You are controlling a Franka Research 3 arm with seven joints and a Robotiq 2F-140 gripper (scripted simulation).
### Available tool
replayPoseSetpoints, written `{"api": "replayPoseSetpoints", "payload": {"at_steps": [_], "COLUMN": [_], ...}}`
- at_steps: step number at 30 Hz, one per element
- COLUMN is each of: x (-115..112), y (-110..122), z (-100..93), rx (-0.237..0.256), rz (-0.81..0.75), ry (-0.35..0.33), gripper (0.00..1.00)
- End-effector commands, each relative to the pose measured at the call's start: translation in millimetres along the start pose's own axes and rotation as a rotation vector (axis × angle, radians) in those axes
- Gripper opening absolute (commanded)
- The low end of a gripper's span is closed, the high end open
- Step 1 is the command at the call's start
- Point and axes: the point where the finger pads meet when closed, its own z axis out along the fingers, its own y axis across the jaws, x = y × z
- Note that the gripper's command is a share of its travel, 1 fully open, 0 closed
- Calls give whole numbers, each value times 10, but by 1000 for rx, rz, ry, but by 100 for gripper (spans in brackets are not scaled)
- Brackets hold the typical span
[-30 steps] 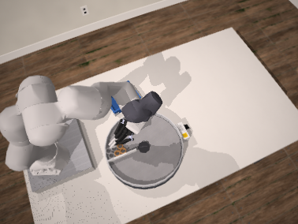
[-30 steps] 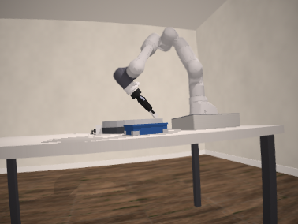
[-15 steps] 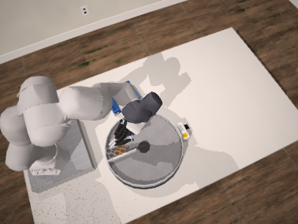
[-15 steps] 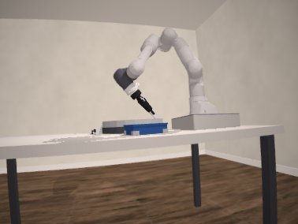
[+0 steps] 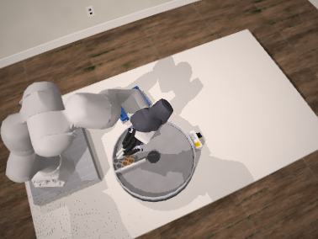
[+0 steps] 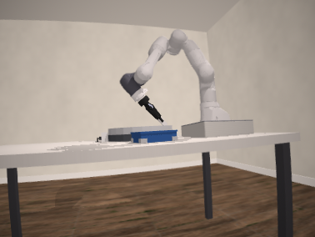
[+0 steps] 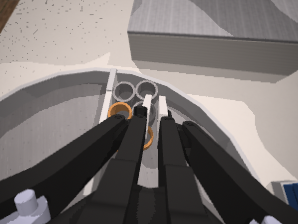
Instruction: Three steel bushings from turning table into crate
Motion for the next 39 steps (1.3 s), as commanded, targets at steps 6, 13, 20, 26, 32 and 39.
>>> {"api": "replayPoseSetpoints", "payload": {"at_steps": [6, 13, 20, 26, 32, 39], "x": [-16, -16, -16, -16, -16, -16], "y": [-14, -14, -14, -14, -14, -14], "z": [-3, -3, -3, -3, -3, -3], "rx": [3, 3, 3, 3, 3, 3], "rz": [5, 5, 5, 5, 5, 5], "ry": [-3, -3, -3, -3, -3, -3], "gripper": [6, 6, 6, 0, 0, 0]}}
